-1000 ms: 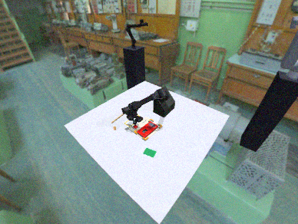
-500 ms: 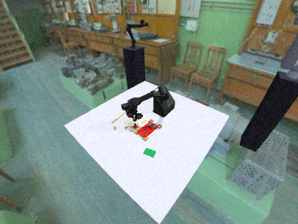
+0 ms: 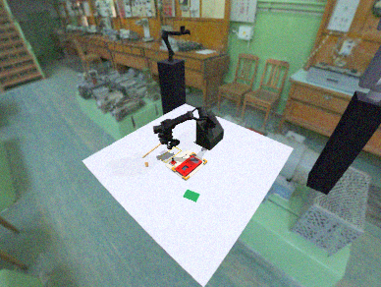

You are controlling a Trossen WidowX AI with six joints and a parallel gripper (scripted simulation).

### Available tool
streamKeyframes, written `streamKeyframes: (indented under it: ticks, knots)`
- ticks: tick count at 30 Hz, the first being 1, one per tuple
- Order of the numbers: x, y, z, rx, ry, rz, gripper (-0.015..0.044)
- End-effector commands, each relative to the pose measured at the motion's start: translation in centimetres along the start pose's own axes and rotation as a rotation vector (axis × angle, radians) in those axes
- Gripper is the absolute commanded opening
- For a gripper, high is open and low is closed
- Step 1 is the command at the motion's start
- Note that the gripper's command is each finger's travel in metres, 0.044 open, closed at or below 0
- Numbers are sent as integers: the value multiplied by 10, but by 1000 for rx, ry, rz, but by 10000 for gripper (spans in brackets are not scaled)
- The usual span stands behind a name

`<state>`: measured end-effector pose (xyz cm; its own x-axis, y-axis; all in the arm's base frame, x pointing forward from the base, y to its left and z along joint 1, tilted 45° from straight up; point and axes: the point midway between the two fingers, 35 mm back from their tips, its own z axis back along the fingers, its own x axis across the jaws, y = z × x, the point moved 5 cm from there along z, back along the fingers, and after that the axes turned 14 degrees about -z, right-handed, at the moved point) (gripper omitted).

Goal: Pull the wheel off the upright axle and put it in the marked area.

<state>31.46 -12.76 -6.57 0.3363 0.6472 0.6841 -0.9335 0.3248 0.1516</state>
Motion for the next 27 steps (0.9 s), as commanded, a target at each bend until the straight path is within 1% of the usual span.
streamKeyframes:
  ticks: [1, 4, 9, 15, 20, 27]
  knots:
    - [-24, 12, -2, 12, 2, 2, 0]
    - [-35, 17, -2, 13, 0, 0, 0]
    - [-36, 18, -2, 13, -1, 0, 0]
    - [-36, 18, -21, 13, -2, 0, 0]
    - [-36, 18, -25, 13, -1, 0, 0]
    - [-36, 16, -65, 12, -1, -1, 0]
